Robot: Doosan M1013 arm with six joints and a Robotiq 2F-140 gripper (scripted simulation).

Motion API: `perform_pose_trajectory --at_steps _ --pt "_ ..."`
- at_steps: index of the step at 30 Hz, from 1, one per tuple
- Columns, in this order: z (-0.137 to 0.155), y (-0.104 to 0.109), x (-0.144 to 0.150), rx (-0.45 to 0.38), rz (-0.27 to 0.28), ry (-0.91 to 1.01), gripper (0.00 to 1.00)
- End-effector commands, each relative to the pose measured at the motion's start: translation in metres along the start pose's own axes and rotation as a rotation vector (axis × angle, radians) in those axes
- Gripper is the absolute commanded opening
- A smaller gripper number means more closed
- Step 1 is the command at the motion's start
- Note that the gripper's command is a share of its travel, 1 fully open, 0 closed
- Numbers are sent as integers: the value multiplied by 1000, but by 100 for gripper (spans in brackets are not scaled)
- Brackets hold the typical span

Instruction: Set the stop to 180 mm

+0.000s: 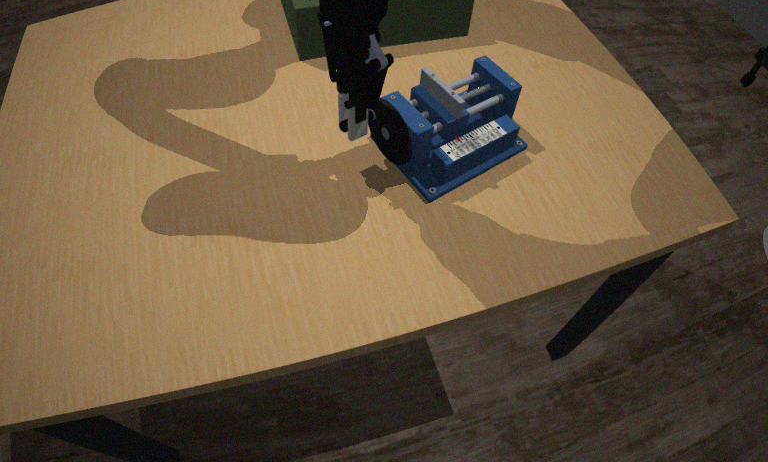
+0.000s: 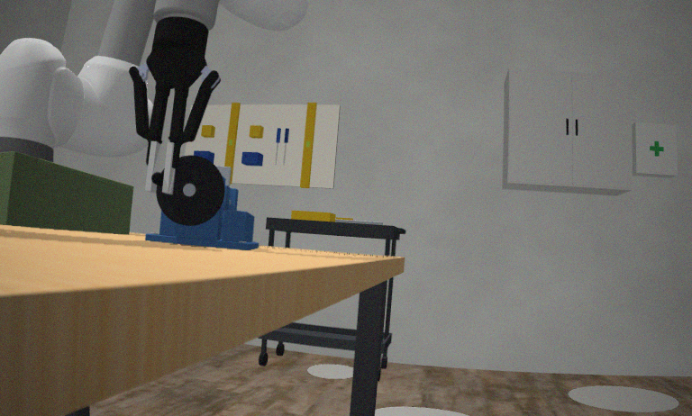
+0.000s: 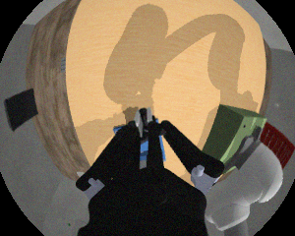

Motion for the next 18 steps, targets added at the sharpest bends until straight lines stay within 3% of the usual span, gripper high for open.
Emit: perform_pose_trajectory --at_steps 1,18 --pt "0 4 -1 0 -1 0 4" --pt "-2 21 -14 0 -1 0 4"
Point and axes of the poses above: the point where the finger pads meet when closed, its own y axis back along the fingers, its own x axis across the jaws, z = x × y, the point moved 10 cm from there along y, back along the fingers, and after that the axes turned 7 degrees about y, right-handed, at the moved point
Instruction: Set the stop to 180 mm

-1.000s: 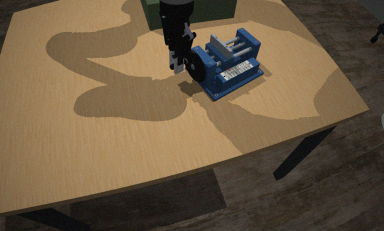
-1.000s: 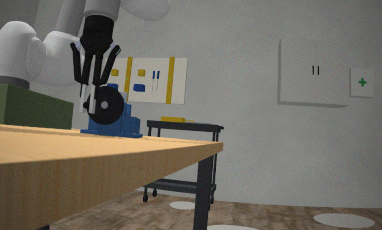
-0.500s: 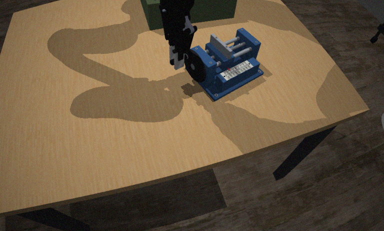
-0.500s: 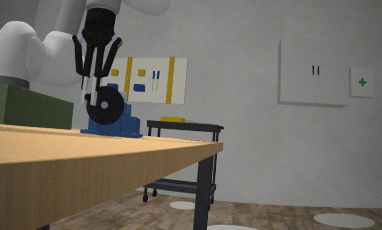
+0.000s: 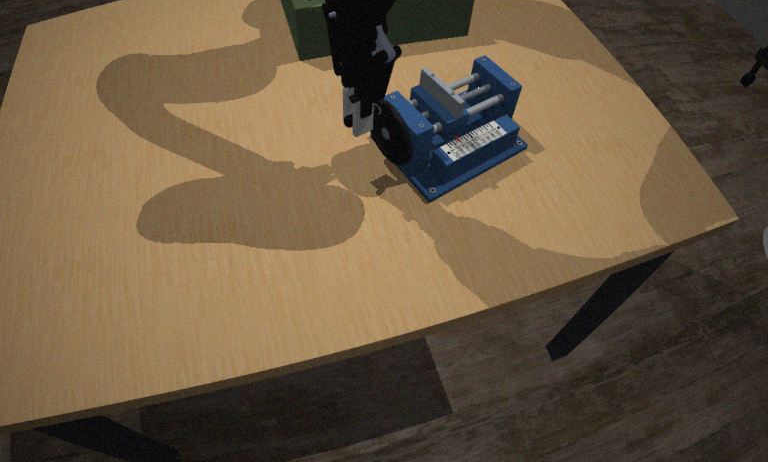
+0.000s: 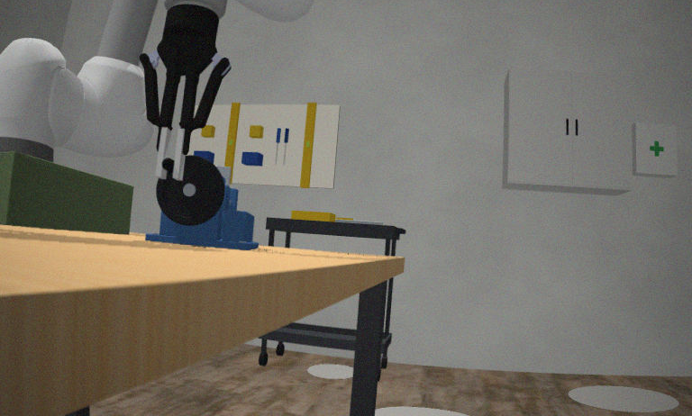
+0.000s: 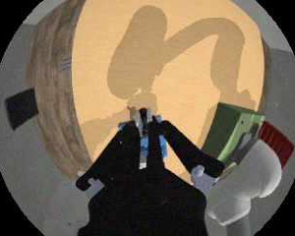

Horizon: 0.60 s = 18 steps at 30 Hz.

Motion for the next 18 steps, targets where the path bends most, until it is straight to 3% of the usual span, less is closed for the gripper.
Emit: perform_pose_trajectory --at_steps 1,18 --pt "0 2 -3 0 -2 -1 4" --pt "-2 7 -16 0 -2 -1 4"
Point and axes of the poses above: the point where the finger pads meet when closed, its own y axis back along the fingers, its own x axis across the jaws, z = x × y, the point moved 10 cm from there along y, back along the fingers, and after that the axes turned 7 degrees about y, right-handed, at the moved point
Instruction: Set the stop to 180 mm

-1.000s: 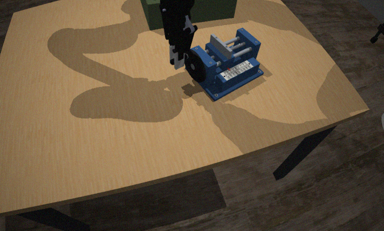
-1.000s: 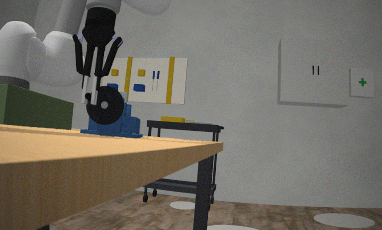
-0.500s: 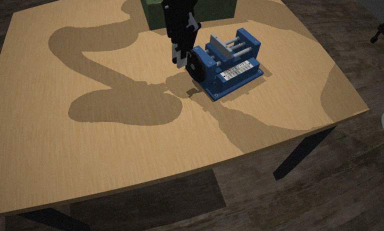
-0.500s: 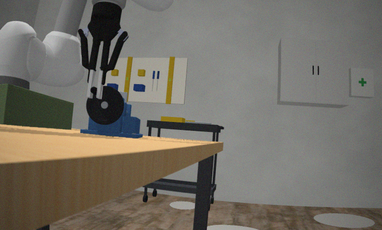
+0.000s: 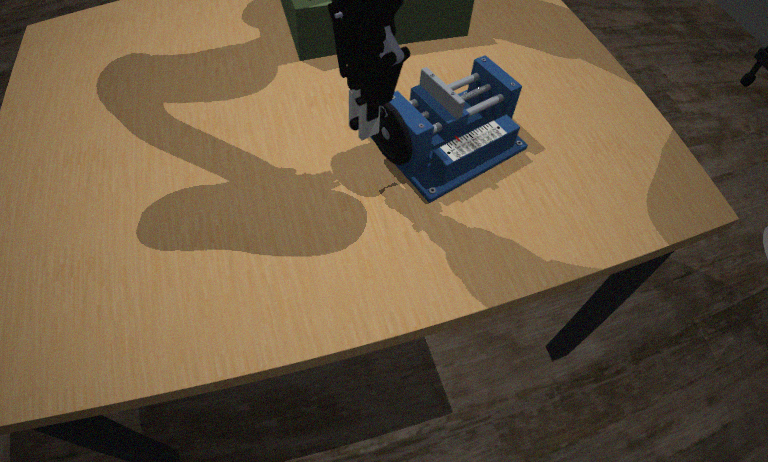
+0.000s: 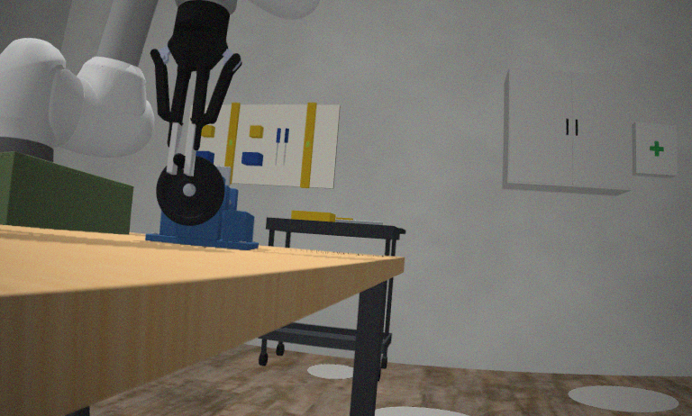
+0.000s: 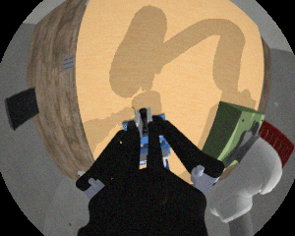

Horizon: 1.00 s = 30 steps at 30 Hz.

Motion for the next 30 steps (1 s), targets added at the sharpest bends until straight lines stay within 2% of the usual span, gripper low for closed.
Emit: perform_pose_trajectory --at_steps 1,30 --pt "0 0 -2 0 -2 -1 4" --pt "-1 1 -11 0 -2 -1 4"
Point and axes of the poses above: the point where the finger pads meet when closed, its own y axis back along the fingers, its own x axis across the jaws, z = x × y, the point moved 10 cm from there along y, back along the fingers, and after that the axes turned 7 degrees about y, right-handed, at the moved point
